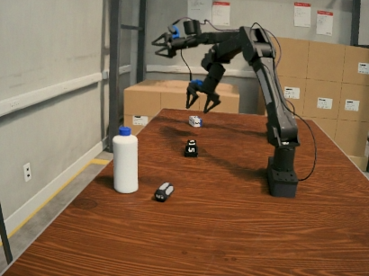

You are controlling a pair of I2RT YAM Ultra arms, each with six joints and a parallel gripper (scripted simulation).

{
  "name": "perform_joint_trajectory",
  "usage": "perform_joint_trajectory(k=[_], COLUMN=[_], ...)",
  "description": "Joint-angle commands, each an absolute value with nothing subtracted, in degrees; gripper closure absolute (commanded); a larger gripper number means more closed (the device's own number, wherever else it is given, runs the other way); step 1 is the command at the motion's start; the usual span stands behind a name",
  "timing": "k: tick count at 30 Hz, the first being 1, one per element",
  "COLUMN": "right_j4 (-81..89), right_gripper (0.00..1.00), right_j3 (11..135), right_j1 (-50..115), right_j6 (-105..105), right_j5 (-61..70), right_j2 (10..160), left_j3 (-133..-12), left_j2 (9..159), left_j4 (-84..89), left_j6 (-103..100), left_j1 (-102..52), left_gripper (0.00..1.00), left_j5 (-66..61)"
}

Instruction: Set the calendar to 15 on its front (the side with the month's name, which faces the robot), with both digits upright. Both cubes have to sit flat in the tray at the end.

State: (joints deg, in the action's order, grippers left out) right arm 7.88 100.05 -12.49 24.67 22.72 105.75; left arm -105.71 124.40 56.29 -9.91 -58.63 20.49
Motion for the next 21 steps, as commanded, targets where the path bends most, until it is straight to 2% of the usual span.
perform_joint_trajectory(k=[1,4,19,21], right_j4=[15.3,16.8,44.1,44.1], right_gripper=[0.0,0.0,0.0,0.0], right_j3=[97.7,96.6,76.7,76.7], right_j1=[-8.1,-6.6,20.7,20.7], right_j6=[21.0,20.4,8.2,8.2], right_j5=[20.3,19.8,12.6,12.6], right_j2=[97.2,95.0,54.3,54.3], left_j3=[-99.1,-96.5,-60.3,-60.3], left_j2=[117.6,116.2,97.6,97.6], left_j4=[48.7,47.2,28.1,28.1], left_j6=[-15.4,-16.5,-36.6,-36.6], left_j1=[-60.3,-60.7,-69.9,-69.9], left_gripper=[0.0,0.0,0.0,0.0], left_j5=[25.3,26.2,44.6,44.6])
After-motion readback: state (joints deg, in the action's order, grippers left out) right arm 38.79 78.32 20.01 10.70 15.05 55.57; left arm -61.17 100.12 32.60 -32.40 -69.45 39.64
